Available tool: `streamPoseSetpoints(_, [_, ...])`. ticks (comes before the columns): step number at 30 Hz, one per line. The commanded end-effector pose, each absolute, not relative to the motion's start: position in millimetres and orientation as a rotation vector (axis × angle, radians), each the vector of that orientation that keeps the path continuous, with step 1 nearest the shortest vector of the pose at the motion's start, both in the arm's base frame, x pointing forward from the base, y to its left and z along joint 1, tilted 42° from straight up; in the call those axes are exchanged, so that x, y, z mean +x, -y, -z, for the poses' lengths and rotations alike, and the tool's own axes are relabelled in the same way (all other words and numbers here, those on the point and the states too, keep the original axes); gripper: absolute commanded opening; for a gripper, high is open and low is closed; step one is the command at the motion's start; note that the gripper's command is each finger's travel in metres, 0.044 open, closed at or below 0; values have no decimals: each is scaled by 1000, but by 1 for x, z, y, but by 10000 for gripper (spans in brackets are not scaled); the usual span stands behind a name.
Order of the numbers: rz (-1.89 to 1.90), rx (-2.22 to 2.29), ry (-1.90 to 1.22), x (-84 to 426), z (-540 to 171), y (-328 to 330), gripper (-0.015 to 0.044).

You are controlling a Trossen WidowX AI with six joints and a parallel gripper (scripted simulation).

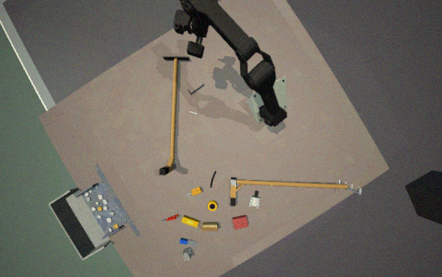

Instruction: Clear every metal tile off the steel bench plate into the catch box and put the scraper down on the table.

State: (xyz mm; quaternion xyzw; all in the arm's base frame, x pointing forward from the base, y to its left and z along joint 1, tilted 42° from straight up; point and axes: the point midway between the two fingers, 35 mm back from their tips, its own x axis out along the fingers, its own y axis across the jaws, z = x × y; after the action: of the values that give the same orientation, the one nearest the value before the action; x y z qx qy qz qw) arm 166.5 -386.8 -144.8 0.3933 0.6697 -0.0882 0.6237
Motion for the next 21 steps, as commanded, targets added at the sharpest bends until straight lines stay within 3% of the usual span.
streamPoseSetpoints(1, [234, 867, -1535, 189, 132, 388, 440])
streamPoseSetpoints(21, [315, 777, -1480, 297, 73, 356, 440])
